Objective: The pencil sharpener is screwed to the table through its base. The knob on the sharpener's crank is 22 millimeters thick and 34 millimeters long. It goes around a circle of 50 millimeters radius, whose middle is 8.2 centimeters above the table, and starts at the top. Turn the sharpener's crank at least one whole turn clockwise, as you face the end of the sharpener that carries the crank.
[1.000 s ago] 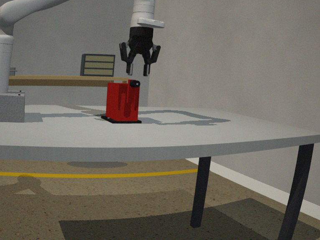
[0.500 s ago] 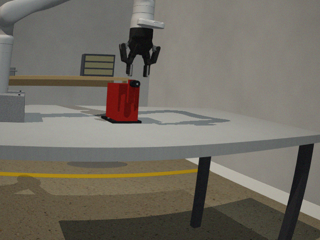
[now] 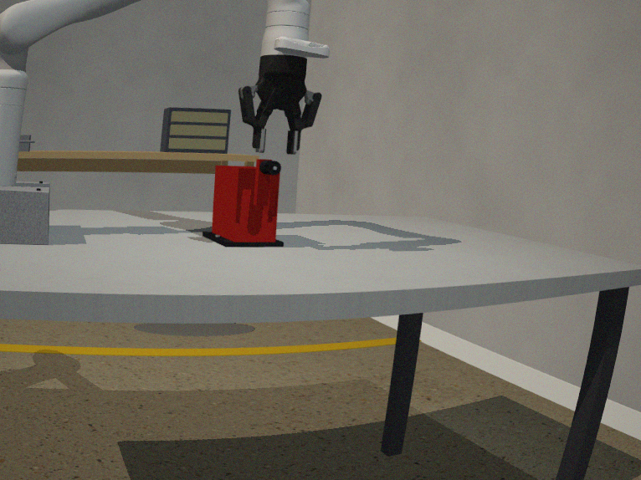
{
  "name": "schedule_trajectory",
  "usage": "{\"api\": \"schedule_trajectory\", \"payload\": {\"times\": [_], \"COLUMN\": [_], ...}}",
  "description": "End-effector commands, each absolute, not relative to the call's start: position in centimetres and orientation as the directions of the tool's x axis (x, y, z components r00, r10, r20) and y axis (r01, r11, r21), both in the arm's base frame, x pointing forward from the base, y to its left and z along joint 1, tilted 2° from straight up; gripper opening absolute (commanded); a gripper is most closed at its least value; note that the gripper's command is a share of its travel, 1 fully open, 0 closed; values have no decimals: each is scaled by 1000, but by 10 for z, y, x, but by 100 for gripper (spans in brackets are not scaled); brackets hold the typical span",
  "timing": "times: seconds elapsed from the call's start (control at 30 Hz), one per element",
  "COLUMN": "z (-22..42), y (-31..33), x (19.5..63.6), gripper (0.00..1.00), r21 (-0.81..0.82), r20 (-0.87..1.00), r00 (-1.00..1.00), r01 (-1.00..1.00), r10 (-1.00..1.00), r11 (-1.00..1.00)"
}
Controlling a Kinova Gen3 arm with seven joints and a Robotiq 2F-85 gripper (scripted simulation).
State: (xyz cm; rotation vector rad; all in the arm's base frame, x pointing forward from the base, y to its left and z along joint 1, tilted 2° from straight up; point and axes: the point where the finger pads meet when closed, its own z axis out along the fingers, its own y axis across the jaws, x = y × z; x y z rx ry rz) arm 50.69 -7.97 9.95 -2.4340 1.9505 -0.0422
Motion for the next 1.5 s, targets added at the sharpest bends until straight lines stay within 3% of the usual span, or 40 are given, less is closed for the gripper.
{"api": "schedule_trajectory", "payload": {"times": [0.0,1.47], "z": [100,88], "y": [-80,-80], "x": [507,508], "gripper": [53,53], "r21": [-36,-36], "r20": [8,8], "r00": [218,218], "r01": [-975,-975], "r10": [-976,-976], "r11": [-218,-218]}}
